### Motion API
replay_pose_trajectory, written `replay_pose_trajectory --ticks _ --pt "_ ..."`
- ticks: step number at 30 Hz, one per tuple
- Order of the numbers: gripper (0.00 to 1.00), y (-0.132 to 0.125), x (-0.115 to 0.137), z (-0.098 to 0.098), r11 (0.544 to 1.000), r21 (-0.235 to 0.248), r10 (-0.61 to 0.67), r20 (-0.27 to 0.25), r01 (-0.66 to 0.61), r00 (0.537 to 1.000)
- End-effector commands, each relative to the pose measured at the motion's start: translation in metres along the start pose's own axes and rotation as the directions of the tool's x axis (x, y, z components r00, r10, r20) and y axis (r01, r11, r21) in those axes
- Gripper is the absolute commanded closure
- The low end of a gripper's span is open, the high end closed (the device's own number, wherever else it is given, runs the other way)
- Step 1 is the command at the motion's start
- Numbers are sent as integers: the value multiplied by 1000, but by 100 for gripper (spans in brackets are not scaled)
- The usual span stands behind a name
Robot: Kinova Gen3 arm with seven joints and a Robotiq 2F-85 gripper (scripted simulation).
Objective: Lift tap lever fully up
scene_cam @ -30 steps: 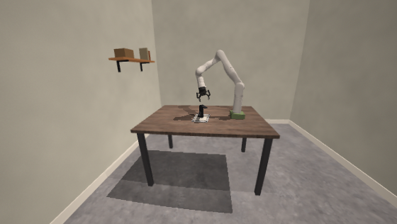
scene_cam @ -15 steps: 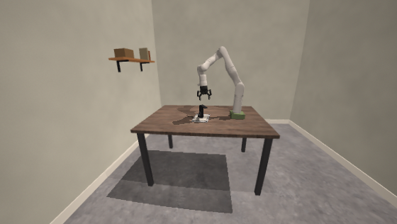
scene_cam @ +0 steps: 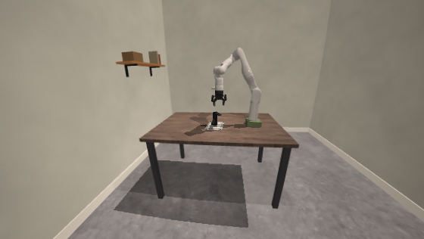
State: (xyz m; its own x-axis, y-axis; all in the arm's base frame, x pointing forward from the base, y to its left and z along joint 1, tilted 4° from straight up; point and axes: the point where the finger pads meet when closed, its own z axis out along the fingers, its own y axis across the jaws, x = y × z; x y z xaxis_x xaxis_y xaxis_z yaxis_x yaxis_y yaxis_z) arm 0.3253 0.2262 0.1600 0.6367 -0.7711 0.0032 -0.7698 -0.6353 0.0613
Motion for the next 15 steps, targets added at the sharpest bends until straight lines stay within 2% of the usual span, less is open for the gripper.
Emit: replay_pose_trajectory --ticks 1,2,3,15 --pt "0 0 -1 -1 1000 2 -2 -1 2 1000" --pt "0 0 -1 -1 1000 2 -2 -1 2 1000" --pt "90 0 -1 -1 1000 2 -2 -1 2 1000" --pt "90 0 -1 -1 1000 2 -2 -1 2 1000"
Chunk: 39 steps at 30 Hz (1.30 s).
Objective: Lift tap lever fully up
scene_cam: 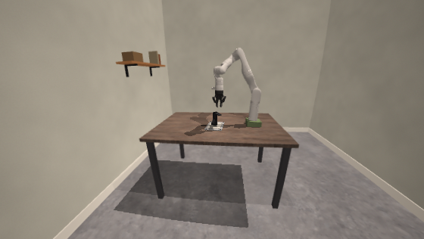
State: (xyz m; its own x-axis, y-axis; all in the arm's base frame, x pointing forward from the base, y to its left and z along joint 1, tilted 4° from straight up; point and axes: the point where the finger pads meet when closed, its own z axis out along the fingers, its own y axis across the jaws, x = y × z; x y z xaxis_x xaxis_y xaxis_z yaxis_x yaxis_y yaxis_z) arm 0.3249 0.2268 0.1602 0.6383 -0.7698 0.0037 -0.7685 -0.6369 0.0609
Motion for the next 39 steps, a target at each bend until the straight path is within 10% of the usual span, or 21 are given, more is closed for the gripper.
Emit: replay_pose_trajectory --ticks 1,32,33,39 --pt "90 0 0 -1 1000 2 0 0 0 1000" --pt "90 0 0 -1 1000 2 0 0 0 1000" --pt "26 0 0 -1 1000 2 0 0 0 1000" --pt "26 0 0 -1 1000 2 0 0 0 1000"
